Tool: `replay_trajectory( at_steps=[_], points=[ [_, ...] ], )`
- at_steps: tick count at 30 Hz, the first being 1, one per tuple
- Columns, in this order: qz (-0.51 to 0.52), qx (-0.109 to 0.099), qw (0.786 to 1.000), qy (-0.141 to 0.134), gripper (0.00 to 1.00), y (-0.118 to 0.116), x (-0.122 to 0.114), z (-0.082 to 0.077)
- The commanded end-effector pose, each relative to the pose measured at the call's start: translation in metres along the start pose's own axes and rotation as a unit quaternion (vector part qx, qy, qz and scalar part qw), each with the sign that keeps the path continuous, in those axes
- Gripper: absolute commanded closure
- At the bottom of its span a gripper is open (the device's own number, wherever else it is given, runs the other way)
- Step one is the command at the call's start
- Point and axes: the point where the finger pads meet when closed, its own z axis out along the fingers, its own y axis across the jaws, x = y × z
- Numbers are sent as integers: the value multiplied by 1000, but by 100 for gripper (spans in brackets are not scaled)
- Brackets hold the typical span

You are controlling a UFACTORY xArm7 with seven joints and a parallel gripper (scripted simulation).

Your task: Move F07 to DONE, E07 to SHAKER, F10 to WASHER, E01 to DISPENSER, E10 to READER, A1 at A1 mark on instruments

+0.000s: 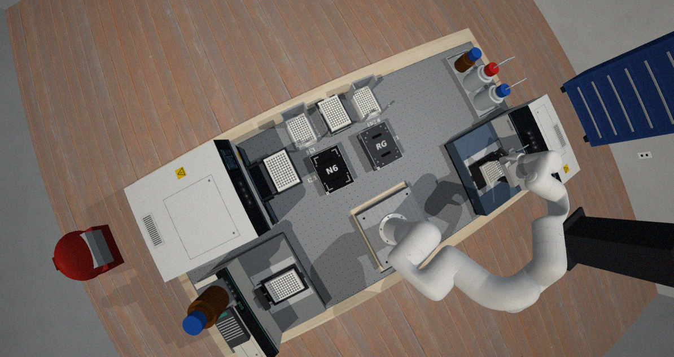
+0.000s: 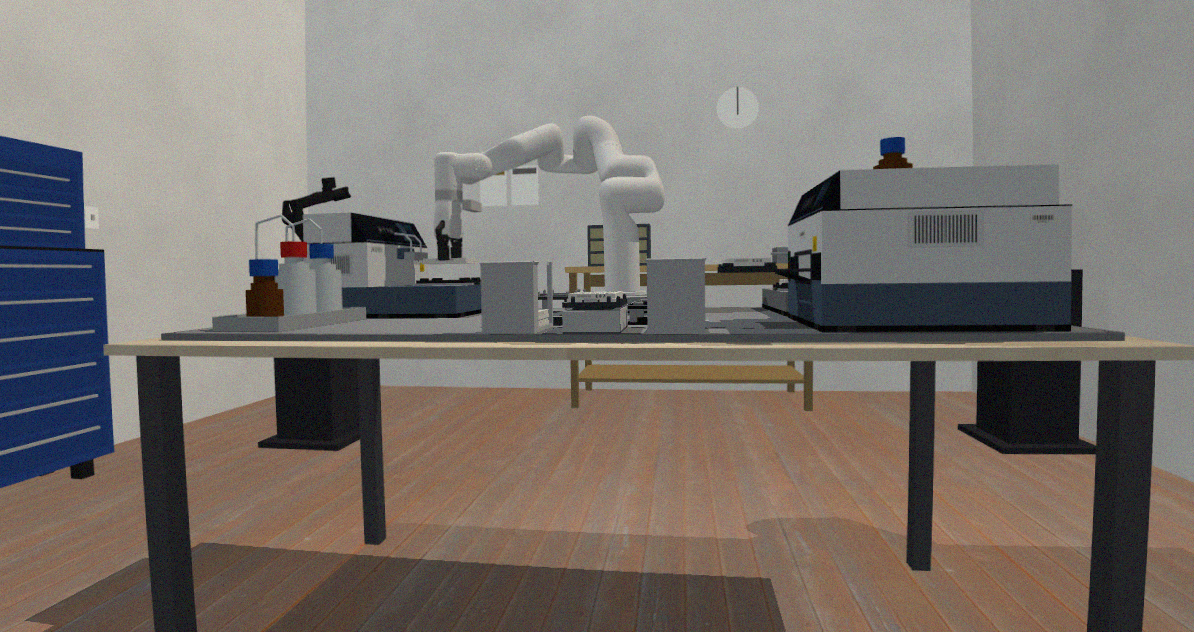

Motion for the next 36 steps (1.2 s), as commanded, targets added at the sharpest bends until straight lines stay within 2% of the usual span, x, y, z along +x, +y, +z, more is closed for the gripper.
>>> replay_trajectory(
  at_steps=[1,12,30,36],
  points=[
    [0,0,1000,-3,100,1,-2,2],
    [0,0,1000,-3,100,1,-2,14],
    [0,0,1000,-3,100,1,-2,14],
    [0,0,1000,-3,100,1,-2,22]
  ],
)
